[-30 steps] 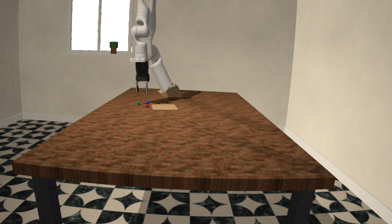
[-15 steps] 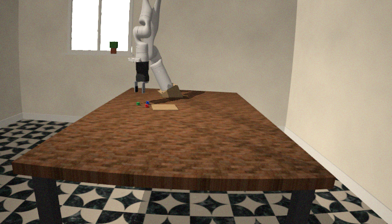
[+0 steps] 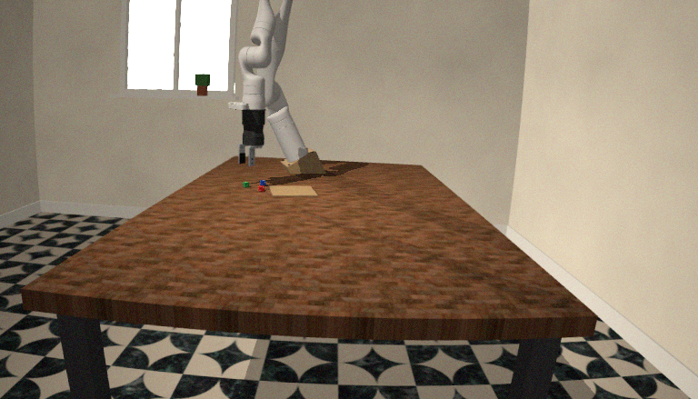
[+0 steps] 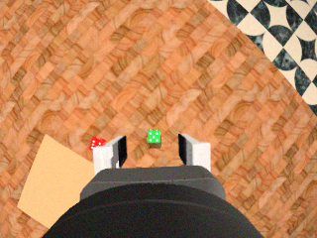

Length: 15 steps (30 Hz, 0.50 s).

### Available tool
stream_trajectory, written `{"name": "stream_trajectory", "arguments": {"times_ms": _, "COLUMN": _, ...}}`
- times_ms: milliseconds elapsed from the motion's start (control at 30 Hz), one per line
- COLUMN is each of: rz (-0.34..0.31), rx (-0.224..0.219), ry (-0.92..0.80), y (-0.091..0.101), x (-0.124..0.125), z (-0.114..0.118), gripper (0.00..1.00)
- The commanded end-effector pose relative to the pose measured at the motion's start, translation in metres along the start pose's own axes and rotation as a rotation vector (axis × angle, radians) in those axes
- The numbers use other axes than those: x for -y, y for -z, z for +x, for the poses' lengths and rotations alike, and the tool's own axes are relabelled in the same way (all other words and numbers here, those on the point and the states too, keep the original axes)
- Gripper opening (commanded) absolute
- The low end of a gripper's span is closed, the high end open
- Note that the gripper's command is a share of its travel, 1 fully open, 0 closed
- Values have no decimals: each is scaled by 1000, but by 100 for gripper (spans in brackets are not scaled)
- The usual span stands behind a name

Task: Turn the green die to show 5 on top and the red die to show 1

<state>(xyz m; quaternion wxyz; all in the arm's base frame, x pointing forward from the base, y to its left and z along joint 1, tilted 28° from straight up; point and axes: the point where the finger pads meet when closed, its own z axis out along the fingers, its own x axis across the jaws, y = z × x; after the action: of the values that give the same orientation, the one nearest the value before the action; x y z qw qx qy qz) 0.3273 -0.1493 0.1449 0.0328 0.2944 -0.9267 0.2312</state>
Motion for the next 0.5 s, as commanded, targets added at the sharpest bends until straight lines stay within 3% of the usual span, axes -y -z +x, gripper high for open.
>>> {"name": "stream_trajectory", "arguments": {"times_ms": 0, "rz": 7, "rx": -3, "ry": -14, "y": 0, "x": 0, "z": 0, "gripper": 100}}
{"name": "stream_trajectory", "arguments": {"times_ms": 467, "rz": 12, "rx": -1, "ry": -50, "y": 1, "x": 1, "z": 1, "gripper": 100}}
